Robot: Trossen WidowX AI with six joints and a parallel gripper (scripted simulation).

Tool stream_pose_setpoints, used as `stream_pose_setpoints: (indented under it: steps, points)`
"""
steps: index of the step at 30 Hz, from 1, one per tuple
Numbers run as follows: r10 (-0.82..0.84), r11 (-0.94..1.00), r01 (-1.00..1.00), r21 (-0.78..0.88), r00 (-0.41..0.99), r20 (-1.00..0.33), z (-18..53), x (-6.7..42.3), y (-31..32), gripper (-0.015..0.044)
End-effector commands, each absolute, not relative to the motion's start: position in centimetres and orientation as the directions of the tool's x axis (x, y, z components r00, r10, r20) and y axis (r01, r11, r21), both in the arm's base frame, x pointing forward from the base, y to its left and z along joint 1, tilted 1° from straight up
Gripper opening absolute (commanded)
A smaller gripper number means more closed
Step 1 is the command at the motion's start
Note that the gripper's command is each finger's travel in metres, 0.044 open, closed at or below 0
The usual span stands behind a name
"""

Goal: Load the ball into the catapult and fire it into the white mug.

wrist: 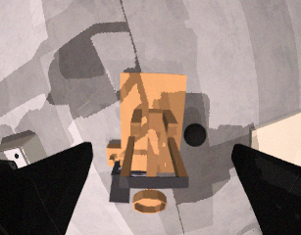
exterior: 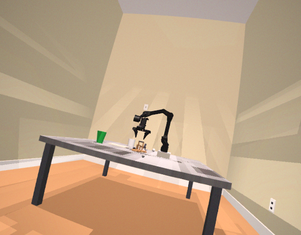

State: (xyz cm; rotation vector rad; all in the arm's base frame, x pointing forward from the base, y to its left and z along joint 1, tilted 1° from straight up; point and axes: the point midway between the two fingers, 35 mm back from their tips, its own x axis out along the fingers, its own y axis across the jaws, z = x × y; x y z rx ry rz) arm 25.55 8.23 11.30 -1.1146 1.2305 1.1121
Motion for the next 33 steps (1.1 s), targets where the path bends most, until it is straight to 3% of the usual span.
stream_pose_setpoints:
  steps: [1,33]
  points:
    - [0.019,0.130,-0.992,-0.005,0.008,-1.000,8.4,25.3,8.1,0.0440]
    - [0.019,0.130,-0.992,-0.005,0.008,-1.000,2.7,25.4,8.1,0.0440]
